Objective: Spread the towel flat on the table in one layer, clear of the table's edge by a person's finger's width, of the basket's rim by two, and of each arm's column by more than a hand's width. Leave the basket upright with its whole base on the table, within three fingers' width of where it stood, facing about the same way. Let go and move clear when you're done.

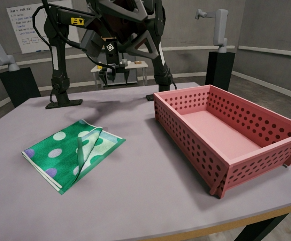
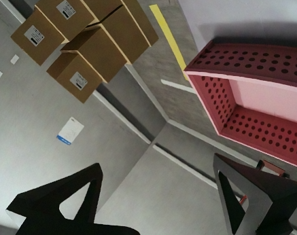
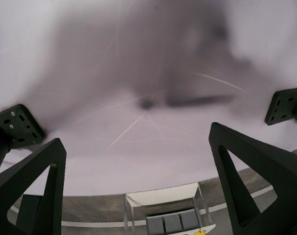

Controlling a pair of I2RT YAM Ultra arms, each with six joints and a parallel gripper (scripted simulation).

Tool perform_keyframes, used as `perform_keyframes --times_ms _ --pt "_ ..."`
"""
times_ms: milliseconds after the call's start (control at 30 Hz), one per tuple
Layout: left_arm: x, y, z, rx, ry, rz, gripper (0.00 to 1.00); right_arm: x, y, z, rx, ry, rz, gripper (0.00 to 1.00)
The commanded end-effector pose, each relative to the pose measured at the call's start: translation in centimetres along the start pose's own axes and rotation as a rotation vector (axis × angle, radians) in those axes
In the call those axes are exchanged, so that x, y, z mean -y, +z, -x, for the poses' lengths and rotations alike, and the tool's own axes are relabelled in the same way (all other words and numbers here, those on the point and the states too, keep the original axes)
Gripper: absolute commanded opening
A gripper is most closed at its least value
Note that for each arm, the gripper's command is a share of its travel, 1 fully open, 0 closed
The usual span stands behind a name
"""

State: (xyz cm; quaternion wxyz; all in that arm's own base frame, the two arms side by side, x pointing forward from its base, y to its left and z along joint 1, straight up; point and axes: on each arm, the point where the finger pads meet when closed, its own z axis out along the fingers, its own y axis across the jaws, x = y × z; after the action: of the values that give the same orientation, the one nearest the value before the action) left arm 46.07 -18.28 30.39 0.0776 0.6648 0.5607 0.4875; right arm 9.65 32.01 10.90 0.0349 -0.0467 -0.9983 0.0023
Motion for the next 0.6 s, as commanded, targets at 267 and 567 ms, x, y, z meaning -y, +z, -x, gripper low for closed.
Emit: perform_keyframes --times_ms 267,567 --pt "-0.3 -0.3 -0.4 0.001 -0.012 0.009 1.0 -0.1 -0.3 0.0 0.003 -0.001 0.011 1.0" --pt "-1.2 -3.1 -1.0 0.067 -0.123 0.041 1.0 -0.1 -0.3 0.0 0.003 -0.001 0.011 1.0"
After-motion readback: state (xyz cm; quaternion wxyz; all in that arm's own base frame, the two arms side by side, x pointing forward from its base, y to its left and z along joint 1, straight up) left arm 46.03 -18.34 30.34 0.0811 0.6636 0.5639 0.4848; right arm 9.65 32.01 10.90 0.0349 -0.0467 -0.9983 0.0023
